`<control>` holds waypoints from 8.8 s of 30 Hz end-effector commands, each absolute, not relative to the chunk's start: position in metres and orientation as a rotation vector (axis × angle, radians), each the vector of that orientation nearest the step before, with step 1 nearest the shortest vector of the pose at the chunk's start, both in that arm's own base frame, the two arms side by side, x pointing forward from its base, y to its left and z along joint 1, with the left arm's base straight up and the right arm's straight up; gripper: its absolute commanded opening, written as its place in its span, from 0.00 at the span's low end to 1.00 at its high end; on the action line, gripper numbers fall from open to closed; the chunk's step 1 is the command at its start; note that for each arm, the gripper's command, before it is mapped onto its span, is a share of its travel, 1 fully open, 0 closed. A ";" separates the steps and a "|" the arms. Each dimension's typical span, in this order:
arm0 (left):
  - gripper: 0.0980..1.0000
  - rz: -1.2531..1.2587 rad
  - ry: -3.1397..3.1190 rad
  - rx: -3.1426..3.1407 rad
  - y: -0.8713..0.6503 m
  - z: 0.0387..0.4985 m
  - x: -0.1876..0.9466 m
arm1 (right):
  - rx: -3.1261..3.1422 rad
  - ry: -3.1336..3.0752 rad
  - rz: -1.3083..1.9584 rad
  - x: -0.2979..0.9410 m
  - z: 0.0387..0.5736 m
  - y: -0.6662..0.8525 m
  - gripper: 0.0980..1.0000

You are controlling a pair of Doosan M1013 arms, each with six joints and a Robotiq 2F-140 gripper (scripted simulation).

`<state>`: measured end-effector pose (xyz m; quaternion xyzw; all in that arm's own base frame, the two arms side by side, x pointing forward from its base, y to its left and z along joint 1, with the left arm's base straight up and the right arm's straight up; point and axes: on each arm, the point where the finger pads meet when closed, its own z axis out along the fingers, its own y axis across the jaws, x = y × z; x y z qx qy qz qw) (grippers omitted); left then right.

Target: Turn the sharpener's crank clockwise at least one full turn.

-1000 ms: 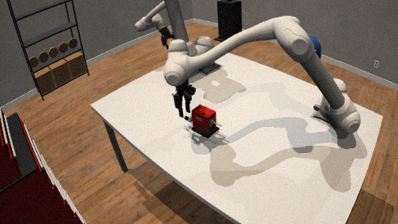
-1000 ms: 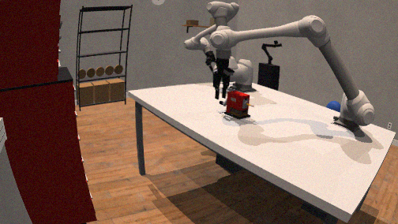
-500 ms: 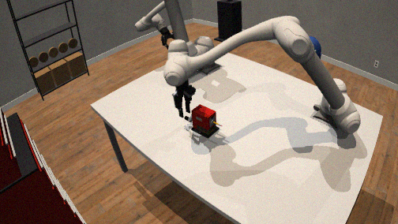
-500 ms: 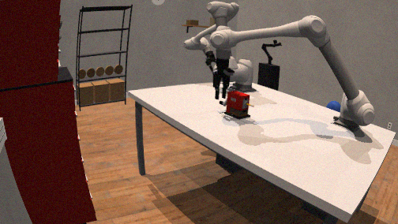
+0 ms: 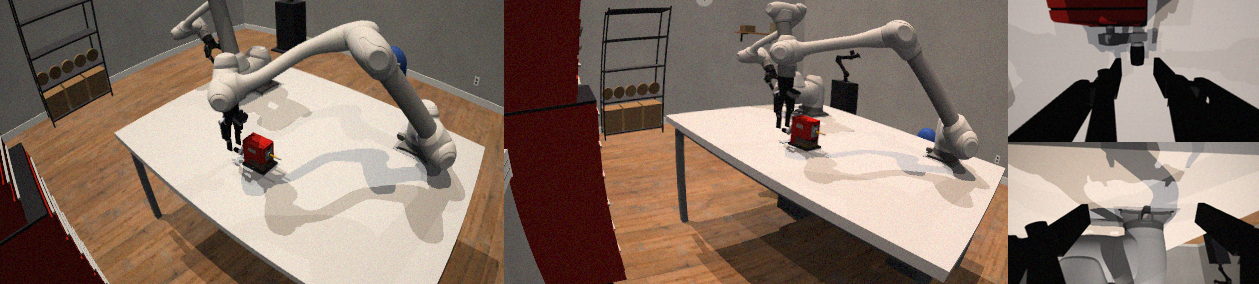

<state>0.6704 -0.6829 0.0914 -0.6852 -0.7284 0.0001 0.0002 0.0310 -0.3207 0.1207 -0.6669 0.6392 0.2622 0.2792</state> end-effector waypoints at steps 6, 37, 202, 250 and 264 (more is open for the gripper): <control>0.32 0.000 -2.289 -2.154 -0.683 0.083 0.671 | -1.789 1.715 0.702 0.031 0.121 -0.321 1.00; 0.32 0.000 -2.289 -2.154 -0.683 0.059 0.671 | -1.789 1.715 0.702 0.031 0.121 -0.321 1.00; 0.00 0.000 -2.289 -2.154 -0.688 0.089 0.592 | -1.789 1.715 0.702 0.031 0.121 -0.321 1.00; 0.00 0.000 -2.289 -2.154 -0.686 0.134 0.622 | -1.789 1.715 0.702 0.031 0.121 -0.321 1.00; 0.00 0.000 -2.289 -2.154 -0.685 0.137 0.637 | -1.789 1.715 0.702 0.031 0.121 -0.321 1.00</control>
